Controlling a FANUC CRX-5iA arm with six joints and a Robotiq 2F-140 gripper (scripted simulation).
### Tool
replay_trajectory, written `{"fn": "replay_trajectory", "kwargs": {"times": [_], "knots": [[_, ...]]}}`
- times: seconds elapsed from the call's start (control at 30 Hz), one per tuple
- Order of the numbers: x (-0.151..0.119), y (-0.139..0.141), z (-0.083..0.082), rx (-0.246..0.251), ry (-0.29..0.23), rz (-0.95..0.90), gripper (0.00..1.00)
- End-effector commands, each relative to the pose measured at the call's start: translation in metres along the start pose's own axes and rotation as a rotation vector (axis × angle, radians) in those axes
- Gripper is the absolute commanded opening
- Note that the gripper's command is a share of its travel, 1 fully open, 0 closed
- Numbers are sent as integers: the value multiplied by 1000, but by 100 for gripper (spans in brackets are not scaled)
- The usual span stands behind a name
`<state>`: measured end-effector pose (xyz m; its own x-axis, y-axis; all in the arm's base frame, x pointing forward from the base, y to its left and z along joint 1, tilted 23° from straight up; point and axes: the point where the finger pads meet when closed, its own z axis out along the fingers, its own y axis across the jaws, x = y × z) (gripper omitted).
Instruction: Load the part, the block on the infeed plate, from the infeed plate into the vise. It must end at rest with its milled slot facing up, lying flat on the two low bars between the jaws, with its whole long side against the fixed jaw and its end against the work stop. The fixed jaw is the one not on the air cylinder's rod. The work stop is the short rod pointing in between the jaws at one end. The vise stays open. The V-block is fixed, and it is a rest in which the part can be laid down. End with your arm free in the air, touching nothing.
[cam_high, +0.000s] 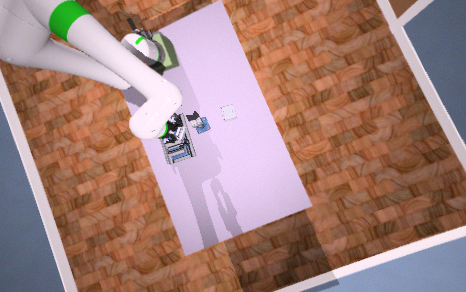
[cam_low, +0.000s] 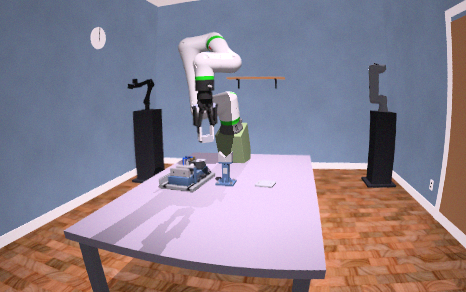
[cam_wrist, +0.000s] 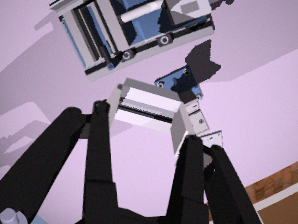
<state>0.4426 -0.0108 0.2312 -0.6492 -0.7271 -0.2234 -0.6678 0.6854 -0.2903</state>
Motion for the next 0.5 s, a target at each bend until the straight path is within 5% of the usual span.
{"fn": "replay_trajectory", "kwargs": {"times": [0.0,0.47], "knots": [[8,-18,0,-3,0,138,0],[35,-69,-1,1,-9,525,0]]}}
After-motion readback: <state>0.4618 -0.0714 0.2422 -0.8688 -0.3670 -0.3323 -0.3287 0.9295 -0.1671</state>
